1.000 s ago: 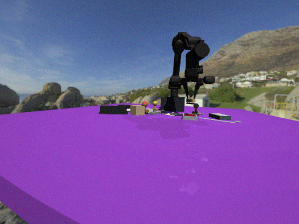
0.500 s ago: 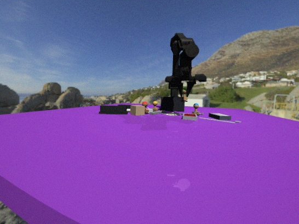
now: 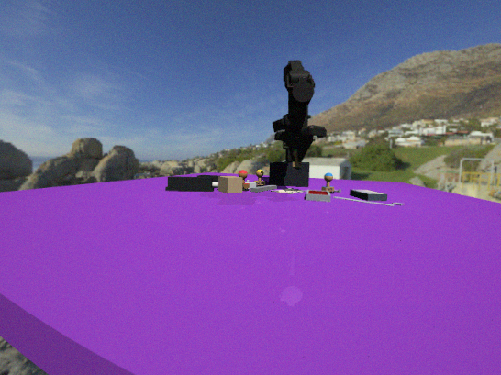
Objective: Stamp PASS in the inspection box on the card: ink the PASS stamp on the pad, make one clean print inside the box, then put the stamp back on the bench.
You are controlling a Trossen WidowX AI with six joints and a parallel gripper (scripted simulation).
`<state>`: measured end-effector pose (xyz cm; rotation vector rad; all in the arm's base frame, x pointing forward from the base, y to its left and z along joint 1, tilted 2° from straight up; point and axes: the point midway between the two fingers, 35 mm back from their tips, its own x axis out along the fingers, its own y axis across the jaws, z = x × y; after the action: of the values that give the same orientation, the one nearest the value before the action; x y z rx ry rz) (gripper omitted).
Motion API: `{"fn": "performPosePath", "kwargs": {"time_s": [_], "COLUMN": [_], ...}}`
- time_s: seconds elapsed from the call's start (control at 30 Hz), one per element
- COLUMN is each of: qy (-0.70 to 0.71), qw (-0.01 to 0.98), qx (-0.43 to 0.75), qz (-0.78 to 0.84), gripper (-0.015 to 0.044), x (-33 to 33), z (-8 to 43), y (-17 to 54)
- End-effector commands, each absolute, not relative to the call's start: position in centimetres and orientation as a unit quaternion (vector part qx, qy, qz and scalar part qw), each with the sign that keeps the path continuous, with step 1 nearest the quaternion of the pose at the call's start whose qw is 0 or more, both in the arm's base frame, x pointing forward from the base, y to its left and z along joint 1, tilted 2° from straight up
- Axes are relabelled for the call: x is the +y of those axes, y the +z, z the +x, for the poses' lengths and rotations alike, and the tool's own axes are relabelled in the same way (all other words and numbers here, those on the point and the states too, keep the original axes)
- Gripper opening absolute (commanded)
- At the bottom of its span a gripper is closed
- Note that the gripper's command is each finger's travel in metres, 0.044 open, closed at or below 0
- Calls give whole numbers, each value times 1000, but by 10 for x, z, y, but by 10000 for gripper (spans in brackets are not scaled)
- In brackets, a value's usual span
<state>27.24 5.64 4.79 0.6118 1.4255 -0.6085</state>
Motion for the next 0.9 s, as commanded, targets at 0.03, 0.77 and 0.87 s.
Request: {"fn": "performPosePath", "kwargs": {"time_s": [0.03, 0.77, 0.87], "qy": [-323, -349, -349], "qw": [647, 633, 633], "qx": [608, 594, 594], "qz": [328, 354, 354], "gripper": [0, 0, 0], "x": [45, 40, 40], "z": [257, 251, 251], "y": [45, 33, 31]}}
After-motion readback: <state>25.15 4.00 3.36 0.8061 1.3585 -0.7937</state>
